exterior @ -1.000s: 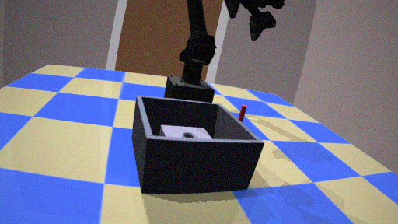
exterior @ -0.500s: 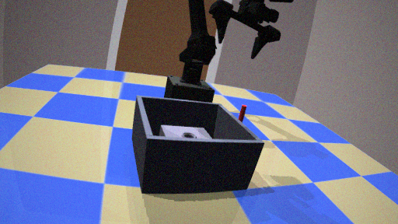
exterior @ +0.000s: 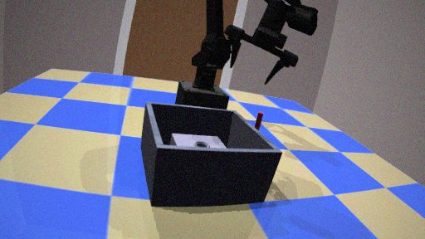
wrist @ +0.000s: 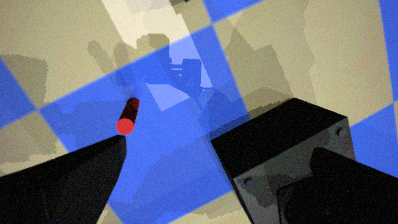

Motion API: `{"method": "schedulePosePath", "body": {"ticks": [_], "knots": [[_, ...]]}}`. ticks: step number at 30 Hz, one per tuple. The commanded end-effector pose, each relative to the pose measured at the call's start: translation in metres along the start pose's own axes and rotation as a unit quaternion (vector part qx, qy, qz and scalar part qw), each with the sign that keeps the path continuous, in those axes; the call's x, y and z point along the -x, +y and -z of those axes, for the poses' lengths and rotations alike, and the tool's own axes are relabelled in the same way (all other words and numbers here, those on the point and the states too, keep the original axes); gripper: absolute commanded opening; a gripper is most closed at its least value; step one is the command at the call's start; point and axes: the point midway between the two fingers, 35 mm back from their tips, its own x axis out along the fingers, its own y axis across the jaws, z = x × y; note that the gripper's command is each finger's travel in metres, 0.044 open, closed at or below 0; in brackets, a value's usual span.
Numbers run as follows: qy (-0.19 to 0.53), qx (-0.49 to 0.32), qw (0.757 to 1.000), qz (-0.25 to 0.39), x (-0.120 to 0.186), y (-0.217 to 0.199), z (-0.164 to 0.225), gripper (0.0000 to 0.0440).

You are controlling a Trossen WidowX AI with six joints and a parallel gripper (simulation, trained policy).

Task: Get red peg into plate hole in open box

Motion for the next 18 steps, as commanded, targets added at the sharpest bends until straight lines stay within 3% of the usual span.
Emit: {"method": "schedulePosePath", "body": {"ticks": [1,18], "knots": [[0.016,-0.03,0.999,0.006,-0.009,0.005,0.006,0.044],[0.056,-0.124,0.991,0.0,-0.067,0.044,0.017,0.044]]}}
